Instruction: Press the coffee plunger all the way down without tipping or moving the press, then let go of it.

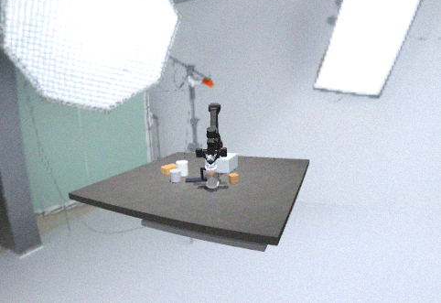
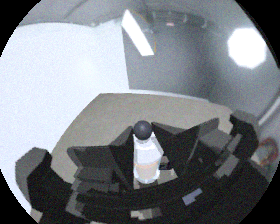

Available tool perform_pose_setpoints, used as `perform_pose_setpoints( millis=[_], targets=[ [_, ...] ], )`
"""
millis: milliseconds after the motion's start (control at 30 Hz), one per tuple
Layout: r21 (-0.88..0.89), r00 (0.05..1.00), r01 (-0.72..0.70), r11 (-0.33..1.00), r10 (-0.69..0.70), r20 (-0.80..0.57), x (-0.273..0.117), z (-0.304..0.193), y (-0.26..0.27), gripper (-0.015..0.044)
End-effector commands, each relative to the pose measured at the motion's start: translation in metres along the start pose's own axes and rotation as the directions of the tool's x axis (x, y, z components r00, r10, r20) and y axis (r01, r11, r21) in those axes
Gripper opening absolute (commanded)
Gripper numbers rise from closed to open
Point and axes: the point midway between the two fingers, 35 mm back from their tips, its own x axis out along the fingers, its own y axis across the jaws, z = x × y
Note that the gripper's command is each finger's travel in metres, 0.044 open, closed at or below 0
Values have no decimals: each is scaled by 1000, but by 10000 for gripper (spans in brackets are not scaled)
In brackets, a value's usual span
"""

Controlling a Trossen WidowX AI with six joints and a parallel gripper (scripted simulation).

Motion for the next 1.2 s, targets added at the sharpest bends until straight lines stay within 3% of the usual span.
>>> perform_pose_setpoints(
  millis=[0, 1000, 1167],
  targets=[
    [6, 1000, 1, 1000, -1, -17, 3, -5, 0, 119],
    [0, 1000, 0, 1000, 0, -2, 4, 1, 0, 119],
    [0, 1000, 0, 1000, 0, -2, 4, 1, 0, 251]
  ],
)
